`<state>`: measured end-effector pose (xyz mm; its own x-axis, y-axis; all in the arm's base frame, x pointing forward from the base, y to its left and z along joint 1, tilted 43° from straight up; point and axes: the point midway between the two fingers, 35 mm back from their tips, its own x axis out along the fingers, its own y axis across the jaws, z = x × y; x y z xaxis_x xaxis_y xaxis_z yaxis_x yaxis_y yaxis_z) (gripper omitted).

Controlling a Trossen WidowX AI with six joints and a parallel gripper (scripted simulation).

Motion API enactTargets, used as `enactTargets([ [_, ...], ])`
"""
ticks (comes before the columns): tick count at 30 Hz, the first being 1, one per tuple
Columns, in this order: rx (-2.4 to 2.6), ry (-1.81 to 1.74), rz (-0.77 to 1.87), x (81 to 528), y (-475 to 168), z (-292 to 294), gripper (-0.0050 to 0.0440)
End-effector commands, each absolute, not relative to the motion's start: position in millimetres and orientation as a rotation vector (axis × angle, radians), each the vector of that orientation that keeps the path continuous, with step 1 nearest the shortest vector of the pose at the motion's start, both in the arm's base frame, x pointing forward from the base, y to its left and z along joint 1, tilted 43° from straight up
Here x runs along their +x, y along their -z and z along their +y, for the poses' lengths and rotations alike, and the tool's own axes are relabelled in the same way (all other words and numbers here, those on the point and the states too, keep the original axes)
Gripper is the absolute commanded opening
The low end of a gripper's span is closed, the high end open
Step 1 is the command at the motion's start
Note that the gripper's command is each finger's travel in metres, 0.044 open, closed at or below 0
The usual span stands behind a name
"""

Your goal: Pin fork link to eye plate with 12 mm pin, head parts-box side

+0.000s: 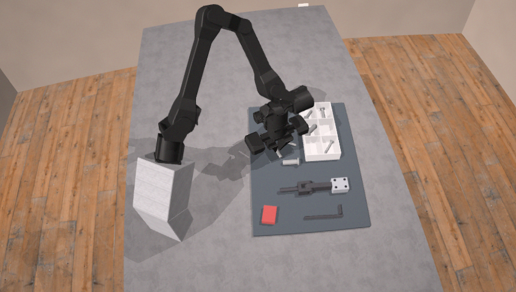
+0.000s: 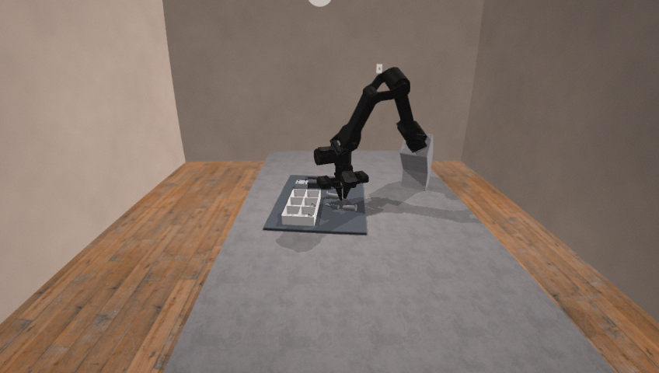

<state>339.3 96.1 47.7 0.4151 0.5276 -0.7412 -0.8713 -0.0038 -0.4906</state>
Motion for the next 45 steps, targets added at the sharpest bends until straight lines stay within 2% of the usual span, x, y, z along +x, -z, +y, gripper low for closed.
enactTargets([
  [1, -1.107, -1.141, 0.381, 338, -55, 93, 0.0019],
  [45, -1.05, -1.121, 0.416, 331, -64, 84, 0.0019],
])
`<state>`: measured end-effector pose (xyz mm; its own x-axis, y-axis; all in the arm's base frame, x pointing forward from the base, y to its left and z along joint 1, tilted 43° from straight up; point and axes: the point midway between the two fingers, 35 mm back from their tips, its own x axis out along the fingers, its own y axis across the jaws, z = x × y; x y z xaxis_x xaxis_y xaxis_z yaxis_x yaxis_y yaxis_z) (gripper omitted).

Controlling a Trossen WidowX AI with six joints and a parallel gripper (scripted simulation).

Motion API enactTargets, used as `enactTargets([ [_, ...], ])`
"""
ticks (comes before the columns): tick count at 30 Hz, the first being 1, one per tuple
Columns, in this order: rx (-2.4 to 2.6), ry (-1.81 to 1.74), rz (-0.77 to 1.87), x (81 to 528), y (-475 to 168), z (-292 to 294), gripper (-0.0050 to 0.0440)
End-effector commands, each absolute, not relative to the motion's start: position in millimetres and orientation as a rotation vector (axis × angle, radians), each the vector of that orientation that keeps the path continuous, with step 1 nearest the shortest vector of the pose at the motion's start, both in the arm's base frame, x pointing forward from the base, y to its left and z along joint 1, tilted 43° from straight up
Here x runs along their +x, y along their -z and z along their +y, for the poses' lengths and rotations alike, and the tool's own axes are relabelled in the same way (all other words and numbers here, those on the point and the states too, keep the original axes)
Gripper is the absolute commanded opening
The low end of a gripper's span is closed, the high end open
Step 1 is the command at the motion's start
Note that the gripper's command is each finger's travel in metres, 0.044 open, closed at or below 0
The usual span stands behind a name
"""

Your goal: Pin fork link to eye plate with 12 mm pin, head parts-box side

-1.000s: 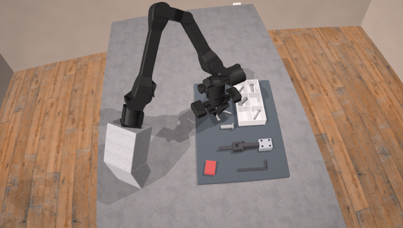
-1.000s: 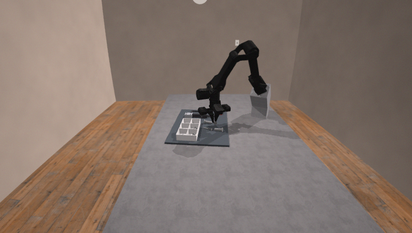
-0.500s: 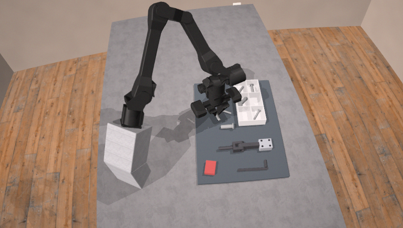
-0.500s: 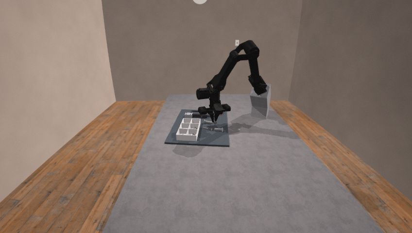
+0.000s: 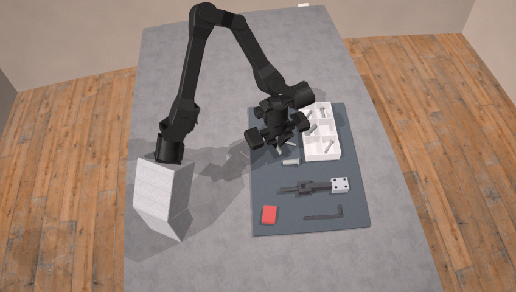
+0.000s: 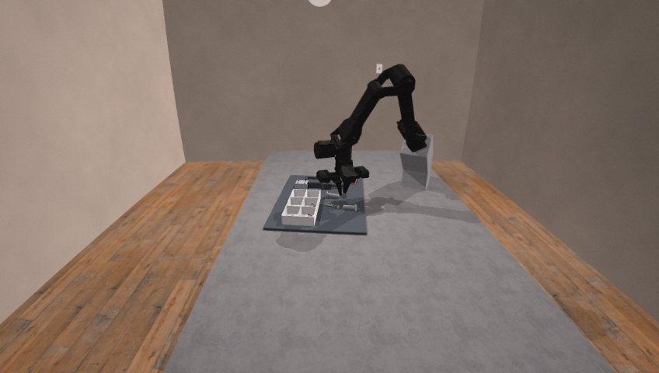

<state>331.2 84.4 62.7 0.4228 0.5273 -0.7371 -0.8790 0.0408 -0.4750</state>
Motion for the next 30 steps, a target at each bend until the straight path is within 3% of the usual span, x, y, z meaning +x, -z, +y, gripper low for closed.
enactTargets([
  [1, -1.043, -1.119, 0.42, 330.5, -64.3, 84.2, 0.0019],
  [30, -0.986, -1.098, 0.453, 329.2, -66.6, 82.5, 0.0019],
])
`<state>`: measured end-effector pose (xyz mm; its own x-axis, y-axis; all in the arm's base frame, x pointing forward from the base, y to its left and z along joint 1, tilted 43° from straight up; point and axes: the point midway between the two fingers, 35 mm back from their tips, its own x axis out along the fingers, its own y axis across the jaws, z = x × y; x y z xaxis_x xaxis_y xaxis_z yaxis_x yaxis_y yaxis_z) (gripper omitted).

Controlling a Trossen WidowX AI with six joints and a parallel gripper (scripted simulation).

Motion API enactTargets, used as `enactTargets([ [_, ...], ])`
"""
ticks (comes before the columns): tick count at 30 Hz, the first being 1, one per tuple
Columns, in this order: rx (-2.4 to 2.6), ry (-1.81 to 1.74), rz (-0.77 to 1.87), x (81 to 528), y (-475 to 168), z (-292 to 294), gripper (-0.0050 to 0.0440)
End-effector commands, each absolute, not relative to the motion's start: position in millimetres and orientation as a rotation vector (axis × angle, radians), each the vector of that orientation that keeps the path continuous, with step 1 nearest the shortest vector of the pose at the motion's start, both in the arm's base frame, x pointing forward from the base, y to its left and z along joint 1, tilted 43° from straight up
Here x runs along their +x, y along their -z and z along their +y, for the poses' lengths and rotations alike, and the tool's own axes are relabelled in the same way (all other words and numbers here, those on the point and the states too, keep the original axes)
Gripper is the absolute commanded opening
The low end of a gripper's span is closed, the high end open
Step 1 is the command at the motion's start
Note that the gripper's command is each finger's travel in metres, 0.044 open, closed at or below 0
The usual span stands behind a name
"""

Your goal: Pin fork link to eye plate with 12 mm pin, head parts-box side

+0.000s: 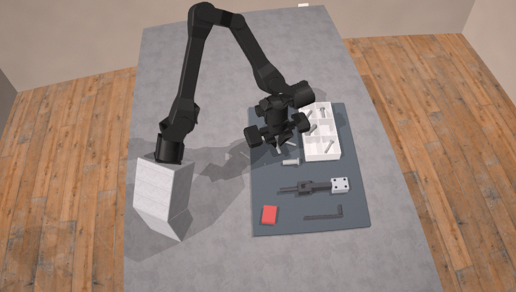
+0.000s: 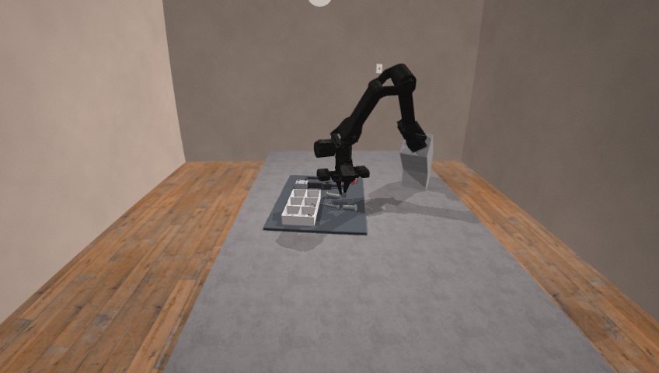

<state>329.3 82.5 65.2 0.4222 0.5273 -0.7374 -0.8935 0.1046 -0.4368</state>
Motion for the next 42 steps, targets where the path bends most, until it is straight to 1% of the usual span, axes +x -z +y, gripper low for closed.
enactTargets([
  [1, -0.986, -1.098, 0.453, 329.3, -65.2, 82.5, 0.0019],
  [42, -0.865, -1.053, 0.522, 327.2, -68.9, 79.8, 0.0019],
])
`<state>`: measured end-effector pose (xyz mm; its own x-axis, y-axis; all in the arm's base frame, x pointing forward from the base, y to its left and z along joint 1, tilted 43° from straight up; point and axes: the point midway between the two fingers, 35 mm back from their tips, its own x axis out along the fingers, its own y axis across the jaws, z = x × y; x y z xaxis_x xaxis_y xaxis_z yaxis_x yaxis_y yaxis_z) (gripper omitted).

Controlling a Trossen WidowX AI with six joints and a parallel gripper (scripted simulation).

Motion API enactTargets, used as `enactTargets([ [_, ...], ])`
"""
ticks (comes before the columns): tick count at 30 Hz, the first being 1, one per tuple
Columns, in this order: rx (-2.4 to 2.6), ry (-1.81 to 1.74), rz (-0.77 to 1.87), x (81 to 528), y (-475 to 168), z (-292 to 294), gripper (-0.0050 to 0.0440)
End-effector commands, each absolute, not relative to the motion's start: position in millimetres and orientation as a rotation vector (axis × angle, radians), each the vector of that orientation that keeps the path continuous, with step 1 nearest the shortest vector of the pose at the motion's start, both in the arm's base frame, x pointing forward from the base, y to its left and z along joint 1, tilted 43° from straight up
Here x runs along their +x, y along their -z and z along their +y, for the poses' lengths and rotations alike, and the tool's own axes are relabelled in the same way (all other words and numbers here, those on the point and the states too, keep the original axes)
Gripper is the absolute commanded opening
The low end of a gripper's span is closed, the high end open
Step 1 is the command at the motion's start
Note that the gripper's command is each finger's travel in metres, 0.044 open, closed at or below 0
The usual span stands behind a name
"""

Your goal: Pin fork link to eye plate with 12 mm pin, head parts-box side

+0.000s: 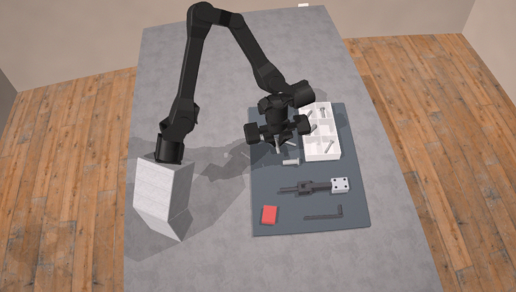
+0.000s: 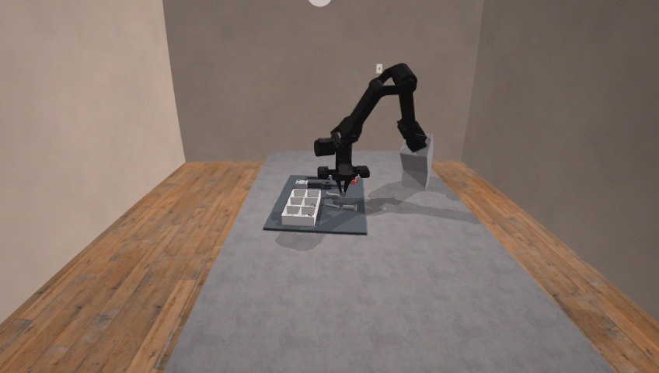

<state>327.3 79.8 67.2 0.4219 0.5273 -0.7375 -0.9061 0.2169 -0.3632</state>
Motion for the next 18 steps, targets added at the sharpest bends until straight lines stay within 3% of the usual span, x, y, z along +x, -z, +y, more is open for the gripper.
enactTargets([
  [1, -0.865, -1.053, 0.522, 327.2, -68.9, 79.8, 0.0019],
  [18, -0.819, -1.035, 0.547, 326.5, -68.9, 78.7, 0.0019],
])
